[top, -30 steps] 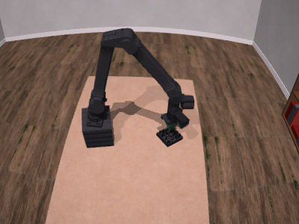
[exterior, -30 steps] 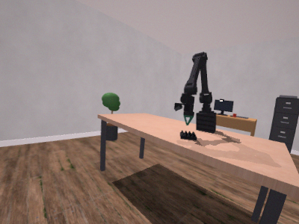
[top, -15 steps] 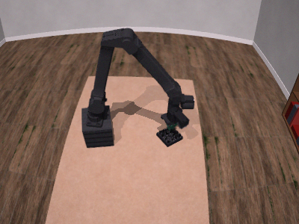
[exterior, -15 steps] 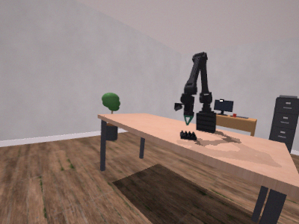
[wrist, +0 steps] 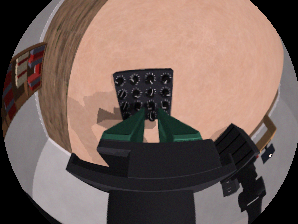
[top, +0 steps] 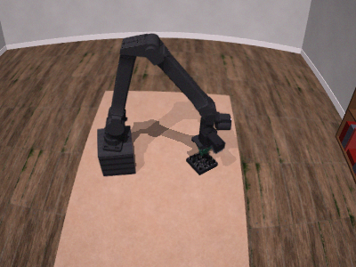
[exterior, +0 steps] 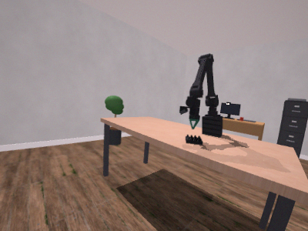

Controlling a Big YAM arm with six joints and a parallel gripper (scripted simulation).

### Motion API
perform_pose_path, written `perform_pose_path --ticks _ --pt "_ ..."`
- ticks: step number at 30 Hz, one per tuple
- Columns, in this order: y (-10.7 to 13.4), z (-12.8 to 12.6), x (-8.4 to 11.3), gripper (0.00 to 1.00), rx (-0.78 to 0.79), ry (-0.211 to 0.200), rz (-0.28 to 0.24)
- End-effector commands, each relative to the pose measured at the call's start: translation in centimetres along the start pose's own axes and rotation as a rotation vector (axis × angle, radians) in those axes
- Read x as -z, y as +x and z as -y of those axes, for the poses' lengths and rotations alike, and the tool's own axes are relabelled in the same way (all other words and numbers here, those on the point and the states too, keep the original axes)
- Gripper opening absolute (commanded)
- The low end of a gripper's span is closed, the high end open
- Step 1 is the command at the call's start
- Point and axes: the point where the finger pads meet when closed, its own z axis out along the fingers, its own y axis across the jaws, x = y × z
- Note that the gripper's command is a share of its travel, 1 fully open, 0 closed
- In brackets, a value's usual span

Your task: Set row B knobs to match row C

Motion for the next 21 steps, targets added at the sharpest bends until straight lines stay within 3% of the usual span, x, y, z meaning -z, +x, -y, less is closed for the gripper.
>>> perform_pose_path --ticks 1,21 --pt "-0.6 -1.7 1.7 0.18 0.004 -0.036 0.024" --pt "-0.3 -0.4 -1.1 0.18 0.006 -0.008 0.009"
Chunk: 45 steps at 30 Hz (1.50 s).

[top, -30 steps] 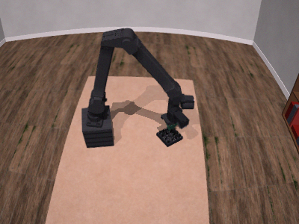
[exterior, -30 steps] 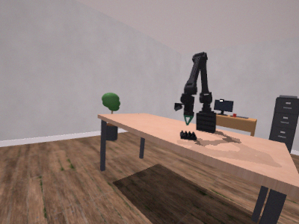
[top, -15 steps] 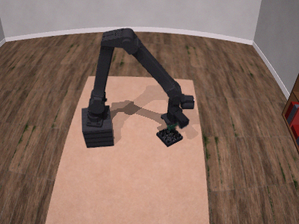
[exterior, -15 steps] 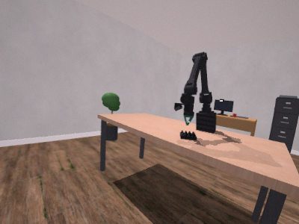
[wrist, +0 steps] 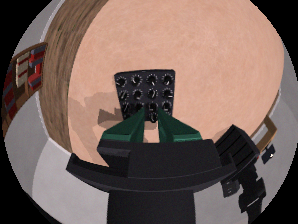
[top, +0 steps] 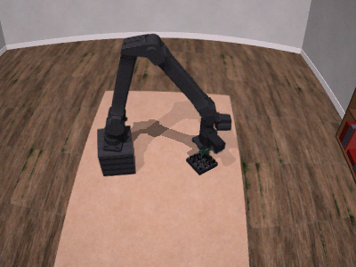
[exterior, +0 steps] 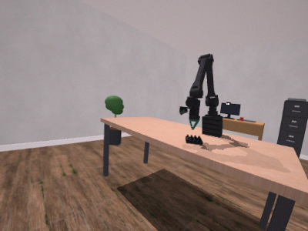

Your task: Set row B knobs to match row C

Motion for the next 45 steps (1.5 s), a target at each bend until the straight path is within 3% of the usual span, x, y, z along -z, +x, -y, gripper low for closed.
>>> perform_pose_path --ticks 1,22,45 --pt "-0.1 0.0 -0.9 0.18 0.007 0.002 0.004" --pt "-0.4 0.1 -3.4 0.18 -0.001 0.001 0.005" --pt "-0.5 -0.1 -4.2 0.18 -0.002 -0.001 0.006"
